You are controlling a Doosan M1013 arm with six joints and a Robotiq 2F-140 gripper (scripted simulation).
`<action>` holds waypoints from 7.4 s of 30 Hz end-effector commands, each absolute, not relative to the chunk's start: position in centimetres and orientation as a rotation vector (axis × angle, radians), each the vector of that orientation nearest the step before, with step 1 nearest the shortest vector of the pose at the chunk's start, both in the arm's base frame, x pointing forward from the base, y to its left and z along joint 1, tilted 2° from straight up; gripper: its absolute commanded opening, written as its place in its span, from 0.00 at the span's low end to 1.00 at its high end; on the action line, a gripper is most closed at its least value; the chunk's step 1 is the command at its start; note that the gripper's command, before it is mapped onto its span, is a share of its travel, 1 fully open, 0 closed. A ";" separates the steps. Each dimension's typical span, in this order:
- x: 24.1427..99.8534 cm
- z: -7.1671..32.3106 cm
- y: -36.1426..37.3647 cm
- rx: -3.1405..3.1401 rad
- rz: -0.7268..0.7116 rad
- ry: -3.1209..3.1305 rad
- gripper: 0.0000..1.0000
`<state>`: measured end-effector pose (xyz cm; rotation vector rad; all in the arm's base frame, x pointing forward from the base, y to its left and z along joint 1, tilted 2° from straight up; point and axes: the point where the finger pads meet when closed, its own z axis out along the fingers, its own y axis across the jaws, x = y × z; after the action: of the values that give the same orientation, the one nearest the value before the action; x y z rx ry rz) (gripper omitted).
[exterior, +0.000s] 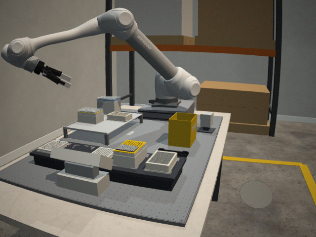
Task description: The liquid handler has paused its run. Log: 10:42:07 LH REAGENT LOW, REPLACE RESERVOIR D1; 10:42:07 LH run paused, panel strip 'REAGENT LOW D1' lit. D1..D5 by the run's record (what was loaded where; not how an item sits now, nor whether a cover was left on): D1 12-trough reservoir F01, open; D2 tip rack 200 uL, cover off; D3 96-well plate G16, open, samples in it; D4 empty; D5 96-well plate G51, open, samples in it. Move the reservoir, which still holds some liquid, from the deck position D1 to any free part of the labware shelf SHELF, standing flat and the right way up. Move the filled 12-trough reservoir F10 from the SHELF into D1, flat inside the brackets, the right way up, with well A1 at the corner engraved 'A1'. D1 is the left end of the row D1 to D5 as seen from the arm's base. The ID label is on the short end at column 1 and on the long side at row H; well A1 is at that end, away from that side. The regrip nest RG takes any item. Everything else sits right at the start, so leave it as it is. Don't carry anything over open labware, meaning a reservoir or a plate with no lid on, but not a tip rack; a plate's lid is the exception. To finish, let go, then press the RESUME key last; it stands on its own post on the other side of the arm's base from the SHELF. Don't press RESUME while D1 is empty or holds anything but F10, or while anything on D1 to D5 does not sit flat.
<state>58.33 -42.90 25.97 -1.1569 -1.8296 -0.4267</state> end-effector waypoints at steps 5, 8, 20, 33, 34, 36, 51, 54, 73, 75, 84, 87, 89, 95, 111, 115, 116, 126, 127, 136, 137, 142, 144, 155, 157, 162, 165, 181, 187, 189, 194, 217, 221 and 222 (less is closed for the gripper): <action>60.4 26.1 -39.3 -1.348 -0.416 -1.758 0.77; 60.6 26.1 -38.8 -1.371 -0.415 -1.749 0.77; 63.5 26.2 -33.6 -1.638 -0.393 -1.625 0.77; 66.2 26.3 -28.8 -1.876 -0.368 -1.490 0.77; 66.4 26.3 -28.3 -1.897 -0.366 -1.477 0.77; 66.9 26.3 -27.5 -1.939 -0.361 -1.450 0.77; 70.1 26.4 -21.8 -2.204 -0.324 -1.258 0.77; 70.8 26.5 -20.5 -2.263 -0.315 -1.209 0.77; 74.9 26.6 -13.0 -2.577 -0.255 -0.905 0.77; 74.9 26.6 -13.0 -2.577 -0.255 -0.905 0.77; 77.1 26.7 -9.1 -2.728 -0.218 -0.724 0.77; 77.8 26.7 -7.8 -2.776 -0.205 -0.660 0.77; 78.3 26.7 -6.9 -2.807 -0.196 -0.616 0.77; 79.3 26.8 -5.2 -2.867 -0.178 -0.528 0.77; 80.7 26.8 -2.6 -3.054 -0.108 -0.194 0.77; 80.7 26.8 -2.6 -3.100 -0.087 -0.093 0.77; 80.7 26.8 -2.6 -3.111 -0.081 -0.067 0.77; 80.7 26.5 -2.6 -3.169 -0.050 0.081 0.77; 80.7 26.5 -2.1 -3.169 -0.050 0.081 0.77; 81.0 26.4 2.4 -3.169 -0.050 0.081 0.77; 81.0 26.4 2.9 -3.169 -0.050 0.081 0.77; 81.1 26.3 4.9 -3.169 -0.050 0.081 0.77; 81.1 26.3 5.4 -3.169 -0.050 0.081 0.77; 81.4 26.2 10.9 -3.169 -0.050 0.081 0.77; 81.4 26.1 11.9 -3.169 -0.050 0.081 0.77; 81.5 26.1 13.4 -3.169 -0.050 0.081 0.77; 81.6 26.1 14.9 -3.169 -0.050 0.081 0.77; 82.0 25.9 21.9 -3.169 -0.050 0.081 0.77; 82.0 25.9 22.2 -3.169 -0.050 0.081 0.77; 83.0 25.9 22.1 -3.169 -0.050 0.081 0.77; 84.5 25.9 22.0 -3.169 -0.050 0.081 0.77; 94.9 26.3 21.5 -3.169 -0.050 0.081 0.77; 96.9 26.3 21.4 -3.169 -0.050 0.081 0.77; 97.4 26.4 21.4 -3.169 -0.050 0.081 0.77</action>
<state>95.87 21.48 26.27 -3.1689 0.0808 -0.0499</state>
